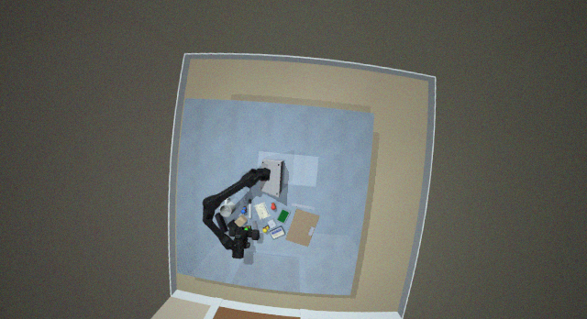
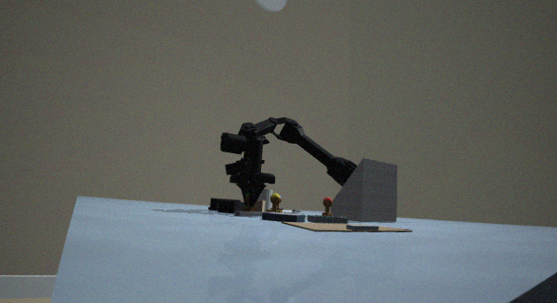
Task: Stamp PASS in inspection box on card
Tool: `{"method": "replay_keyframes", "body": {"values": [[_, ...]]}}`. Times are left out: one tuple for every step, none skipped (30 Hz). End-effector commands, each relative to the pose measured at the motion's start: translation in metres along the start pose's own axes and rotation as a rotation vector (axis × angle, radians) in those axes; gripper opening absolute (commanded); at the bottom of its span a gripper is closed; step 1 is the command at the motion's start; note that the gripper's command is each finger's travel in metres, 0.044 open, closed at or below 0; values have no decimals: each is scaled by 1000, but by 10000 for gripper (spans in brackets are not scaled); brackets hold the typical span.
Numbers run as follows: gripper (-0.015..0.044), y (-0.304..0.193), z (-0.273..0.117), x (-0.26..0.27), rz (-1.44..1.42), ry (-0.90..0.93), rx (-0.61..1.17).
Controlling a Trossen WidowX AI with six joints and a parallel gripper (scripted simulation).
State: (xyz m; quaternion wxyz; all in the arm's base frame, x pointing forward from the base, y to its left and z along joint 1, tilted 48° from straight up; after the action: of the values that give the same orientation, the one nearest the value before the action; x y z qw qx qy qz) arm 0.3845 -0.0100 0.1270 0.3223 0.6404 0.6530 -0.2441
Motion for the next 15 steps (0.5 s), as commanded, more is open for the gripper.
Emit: {"method": "replay_keyframes", "body": {"values": [[0, 0, -1, 0, 1, 0, 0], [0, 0, -1, 0, 1, 0, 0], [0, 0, -2, 0, 1, 0, 0], [0, 0, -2, 0, 1, 0, 0], [0, 0, -3, 0, 1, 0, 0], [0, 0, -3, 0, 1, 0, 0], [0, 0, -4, 0, 1, 0, 0], [0, 0, -4, 0, 1, 0, 0], [0, 1, -5, 0, 1, 0, 0], [0, 1, -5, 0, 1, 0, 0], [0, 1, -6, 0, 1, 0, 1], [0, 1, -6, 0, 1, 0, 1], [0, 1, -7, 0, 1, 0, 1], [0, 1, -7, 0, 1, 0, 1], [0, 1, -7, 0, 1, 0, 1]]}}
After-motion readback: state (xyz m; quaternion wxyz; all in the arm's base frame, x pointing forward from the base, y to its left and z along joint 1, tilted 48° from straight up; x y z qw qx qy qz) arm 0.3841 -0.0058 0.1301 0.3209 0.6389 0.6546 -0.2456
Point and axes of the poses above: the point midway between the two fingers, 35 mm back from their tips, its own z axis out along the fingers, its own x axis across the jaws, y = z × x, the point moved 8 cm from there along -z, back along the fingers, and after that the axes turned 3 degrees about z, right-handed, at the moved point
